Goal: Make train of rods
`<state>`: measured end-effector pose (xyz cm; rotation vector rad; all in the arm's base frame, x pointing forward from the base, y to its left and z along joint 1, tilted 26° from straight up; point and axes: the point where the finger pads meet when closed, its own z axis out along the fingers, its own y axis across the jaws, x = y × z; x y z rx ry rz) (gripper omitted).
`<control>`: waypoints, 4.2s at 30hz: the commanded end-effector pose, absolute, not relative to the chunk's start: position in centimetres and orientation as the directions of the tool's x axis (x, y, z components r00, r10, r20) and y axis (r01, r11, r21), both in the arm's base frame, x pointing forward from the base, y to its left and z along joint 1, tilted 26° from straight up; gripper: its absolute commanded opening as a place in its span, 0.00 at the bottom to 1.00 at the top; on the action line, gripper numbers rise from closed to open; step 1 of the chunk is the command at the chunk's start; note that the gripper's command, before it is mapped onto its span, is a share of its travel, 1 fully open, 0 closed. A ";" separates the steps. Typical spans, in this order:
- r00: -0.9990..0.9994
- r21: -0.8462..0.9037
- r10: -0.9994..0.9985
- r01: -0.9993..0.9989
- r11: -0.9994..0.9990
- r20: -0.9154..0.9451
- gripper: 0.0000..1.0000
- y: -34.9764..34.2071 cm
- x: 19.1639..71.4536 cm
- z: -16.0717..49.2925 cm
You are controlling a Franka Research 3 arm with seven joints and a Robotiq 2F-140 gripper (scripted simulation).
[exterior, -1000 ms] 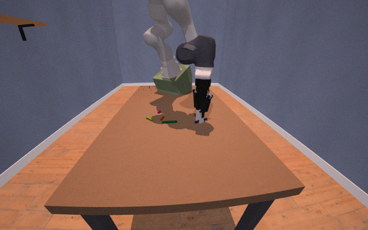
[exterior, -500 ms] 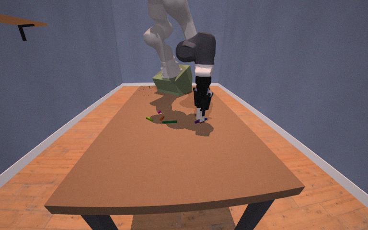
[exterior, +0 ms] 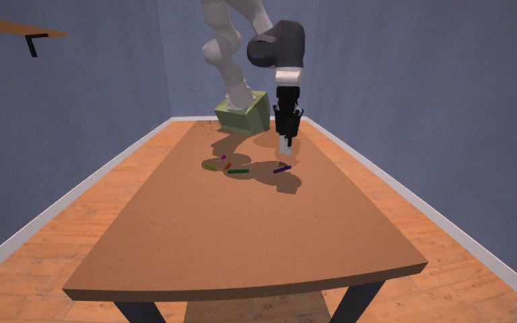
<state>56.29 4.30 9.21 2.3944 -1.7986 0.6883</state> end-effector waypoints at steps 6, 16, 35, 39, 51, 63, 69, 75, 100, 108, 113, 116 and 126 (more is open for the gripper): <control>0.216 -0.179 -0.887 -0.934 -0.309 0.407 0.15 4.0 55.1 10.2; 0.216 -0.179 -0.887 -0.934 -0.309 0.407 1.00 4.1 55.1 10.2; 0.216 -0.179 -0.887 -0.934 -0.309 0.407 1.00 4.2 54.9 10.6; 0.216 -0.179 -0.887 -0.934 -0.309 0.407 1.00 4.4 54.7 11.2; 0.216 -0.179 -0.887 -0.934 -0.309 0.407 1.00 6.2 53.3 15.8; 0.216 -0.179 -0.887 -0.934 -0.309 0.407 1.00 6.6 52.9 17.0; 0.216 -0.179 -0.887 -0.934 -0.309 0.407 1.00 6.6 52.9 17.0; 0.216 -0.179 -0.887 -0.934 -0.309 0.407 1.00 6.6 52.9 17.0; 0.216 -0.179 -0.887 -0.934 -0.309 0.407 1.00 6.6 52.9 17.0; 0.216 -0.179 -0.887 -0.934 -0.309 0.407 1.00 6.6 52.9 17.0; 0.216 -0.179 -0.887 -0.934 -0.309 0.407 1.00 6.6 52.9 17.0; 0.216 -0.179 -0.887 -0.934 -0.309 0.407 1.00 6.6 52.9 17.0; 0.216 -0.179 -0.887 -0.934 -0.309 0.407 1.00 6.6 52.9 17.0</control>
